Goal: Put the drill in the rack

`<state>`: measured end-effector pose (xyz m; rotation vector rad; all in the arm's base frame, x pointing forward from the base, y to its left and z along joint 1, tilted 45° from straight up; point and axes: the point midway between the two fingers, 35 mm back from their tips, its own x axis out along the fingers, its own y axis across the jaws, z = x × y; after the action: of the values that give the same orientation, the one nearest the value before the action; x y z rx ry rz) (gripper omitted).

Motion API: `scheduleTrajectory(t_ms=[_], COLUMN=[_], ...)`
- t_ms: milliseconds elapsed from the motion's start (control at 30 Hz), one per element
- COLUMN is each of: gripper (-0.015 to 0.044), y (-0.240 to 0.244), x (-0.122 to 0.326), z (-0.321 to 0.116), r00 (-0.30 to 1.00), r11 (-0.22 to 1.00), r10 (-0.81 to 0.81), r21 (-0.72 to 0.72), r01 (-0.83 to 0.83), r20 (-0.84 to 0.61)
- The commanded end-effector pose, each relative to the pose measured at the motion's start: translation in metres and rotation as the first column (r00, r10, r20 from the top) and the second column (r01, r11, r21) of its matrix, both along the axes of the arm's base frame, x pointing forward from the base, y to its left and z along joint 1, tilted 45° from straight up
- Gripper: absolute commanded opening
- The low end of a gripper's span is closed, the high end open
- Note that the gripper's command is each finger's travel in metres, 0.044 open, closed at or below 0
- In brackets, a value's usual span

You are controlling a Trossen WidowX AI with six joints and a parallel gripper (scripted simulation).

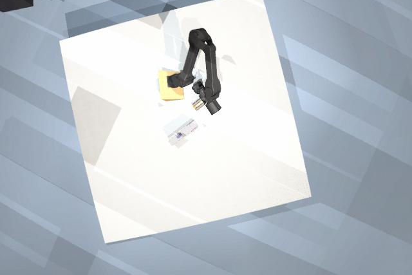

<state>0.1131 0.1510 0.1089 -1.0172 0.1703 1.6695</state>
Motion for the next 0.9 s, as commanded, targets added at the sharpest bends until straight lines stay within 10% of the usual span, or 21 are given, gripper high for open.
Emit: scheduleTrajectory(t_ms=[0, 600, 867], gripper=[0.0440, 0.0440, 0.0440], y=[-0.009, -0.050, -0.080], x=[0.001, 0.007, 0.113], z=[0.009, 0.049, 0.085], r00=[1.000, 1.000, 0.936], r11=[1.000, 0.999, 0.973], r10=[-0.003, -0.017, -0.216], r21=[-0.019, -0.036, -0.021], r01=[0.003, 0.018, 0.231], r20=[0.009, 0.022, 0.278])
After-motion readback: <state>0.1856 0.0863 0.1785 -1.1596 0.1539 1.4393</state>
